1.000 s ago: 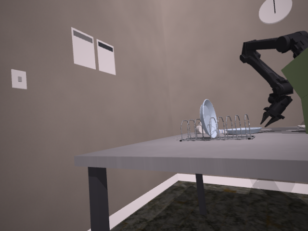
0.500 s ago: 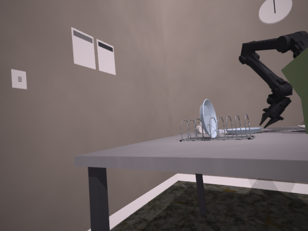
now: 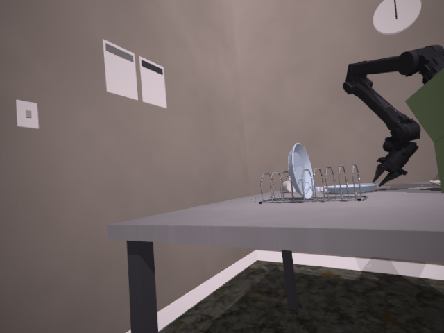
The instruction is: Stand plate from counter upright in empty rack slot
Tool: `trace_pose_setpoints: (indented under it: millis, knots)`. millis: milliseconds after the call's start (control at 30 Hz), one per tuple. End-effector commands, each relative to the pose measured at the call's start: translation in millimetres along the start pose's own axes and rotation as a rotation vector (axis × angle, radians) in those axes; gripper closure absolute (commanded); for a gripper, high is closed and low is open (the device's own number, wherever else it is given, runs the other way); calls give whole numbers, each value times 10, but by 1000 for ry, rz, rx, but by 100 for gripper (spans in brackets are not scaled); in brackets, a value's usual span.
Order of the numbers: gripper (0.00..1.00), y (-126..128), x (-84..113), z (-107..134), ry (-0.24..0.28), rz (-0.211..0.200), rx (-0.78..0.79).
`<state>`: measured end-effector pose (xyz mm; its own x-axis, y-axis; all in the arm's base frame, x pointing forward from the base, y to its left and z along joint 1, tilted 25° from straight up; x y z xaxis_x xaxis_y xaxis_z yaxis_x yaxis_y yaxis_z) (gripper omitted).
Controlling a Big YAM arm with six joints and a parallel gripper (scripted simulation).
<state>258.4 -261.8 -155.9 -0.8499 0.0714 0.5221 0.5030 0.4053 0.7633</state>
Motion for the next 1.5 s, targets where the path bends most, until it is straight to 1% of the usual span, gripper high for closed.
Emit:
trace_pose_setpoints:
  millis: [0, 33, 100, 567, 600, 700, 933, 1167, 1300, 1467]
  knots:
    - [74, 14, -52, 45, 7, -4, -2]
    - [74, 20, -36, 87, 13, -2, -9]
    - [74, 15, -69, 45, 7, -4, -2]
    - [74, 16, -131, 47, 6, -5, -2]
    - [74, 21, -109, 96, 13, -1, -10]
    - [74, 16, -148, 47, 6, -5, -2]
    - [74, 17, -172, 48, 6, -5, -2]
    - [74, 21, -165, 85, 12, -2, -8]
    - [74, 17, -192, 48, 6, -5, -2]
    - [74, 20, -187, 70, 10, -3, -5]
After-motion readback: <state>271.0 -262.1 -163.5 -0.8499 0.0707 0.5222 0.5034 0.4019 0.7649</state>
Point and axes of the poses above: the point where the finger pads meet when closed, its own x axis back along the fingers, its own y axis across the jaws, z = x × y, the point moved 2 cm from there along x, back along the fingers, and after that the axes turned 2 degrees about x, right-handed, at the moved point
